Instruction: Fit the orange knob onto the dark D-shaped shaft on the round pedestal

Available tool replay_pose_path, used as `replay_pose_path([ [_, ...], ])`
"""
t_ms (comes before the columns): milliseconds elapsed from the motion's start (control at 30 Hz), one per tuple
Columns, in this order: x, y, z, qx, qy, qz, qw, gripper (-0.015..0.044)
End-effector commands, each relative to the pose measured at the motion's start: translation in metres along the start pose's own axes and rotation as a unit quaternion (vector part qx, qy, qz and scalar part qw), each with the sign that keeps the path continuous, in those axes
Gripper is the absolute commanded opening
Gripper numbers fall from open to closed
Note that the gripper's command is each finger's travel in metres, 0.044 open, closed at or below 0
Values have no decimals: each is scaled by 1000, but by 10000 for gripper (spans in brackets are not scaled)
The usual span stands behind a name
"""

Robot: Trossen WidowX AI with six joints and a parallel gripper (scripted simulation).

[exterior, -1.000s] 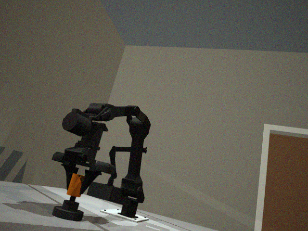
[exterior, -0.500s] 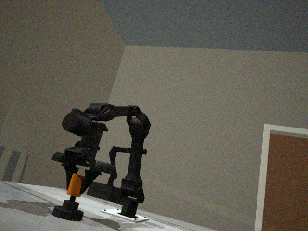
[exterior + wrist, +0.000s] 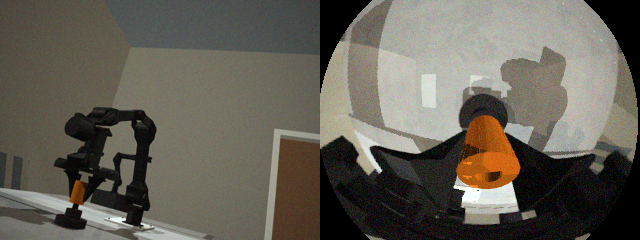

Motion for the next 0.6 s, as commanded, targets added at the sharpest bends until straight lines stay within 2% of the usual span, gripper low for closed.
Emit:
replay_pose_path([
  [0,0,0,0,0,-1,0,1000,0],
  [567,-6,0,-1,-26,-1,0,1000,0],
])
Point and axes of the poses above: the point midway between the two fingers, 35 mm back from their tips, its own x axis out along the fingers, its own y axis across the jaws, z = x × y, the point moved 9 cm from there along -x, back along the fingers, and after that the axes turned 1 degree about -x, right-handed, at the moved point
